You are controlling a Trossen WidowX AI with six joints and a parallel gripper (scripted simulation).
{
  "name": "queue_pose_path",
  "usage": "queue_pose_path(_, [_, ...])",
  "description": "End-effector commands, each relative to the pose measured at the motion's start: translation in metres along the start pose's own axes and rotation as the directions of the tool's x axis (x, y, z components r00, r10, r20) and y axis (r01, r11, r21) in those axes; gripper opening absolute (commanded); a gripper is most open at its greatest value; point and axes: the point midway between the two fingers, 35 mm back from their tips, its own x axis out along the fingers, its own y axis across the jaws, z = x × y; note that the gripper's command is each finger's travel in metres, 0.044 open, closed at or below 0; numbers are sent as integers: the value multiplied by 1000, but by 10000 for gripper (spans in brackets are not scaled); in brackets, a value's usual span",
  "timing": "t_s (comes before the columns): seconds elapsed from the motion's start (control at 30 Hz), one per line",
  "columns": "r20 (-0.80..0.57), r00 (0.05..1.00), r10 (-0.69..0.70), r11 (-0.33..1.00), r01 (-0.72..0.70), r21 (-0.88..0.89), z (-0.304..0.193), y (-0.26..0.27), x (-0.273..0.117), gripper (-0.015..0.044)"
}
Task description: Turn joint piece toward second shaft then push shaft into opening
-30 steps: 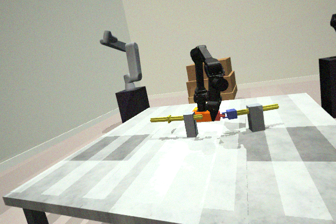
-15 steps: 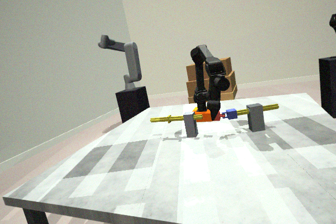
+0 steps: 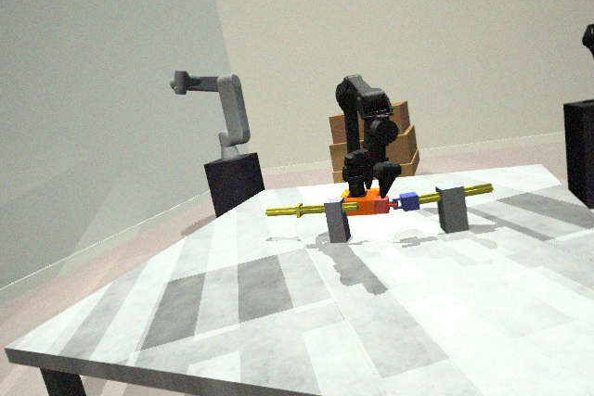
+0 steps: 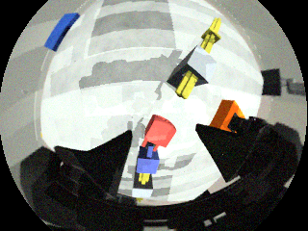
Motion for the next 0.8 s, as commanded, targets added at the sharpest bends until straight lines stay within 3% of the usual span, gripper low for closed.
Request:
queue_pose_path(0.0, [-17, 999, 27, 990, -30, -141, 2, 0, -18, 440])
queue_pose_path(0.37, [-59, 997, 53, 867, -76, -493, 7, -5, -52, 440])
queue_pose_path(0.77, [-102, 991, 83, 598, -132, -791, 11, -16, -89, 440])
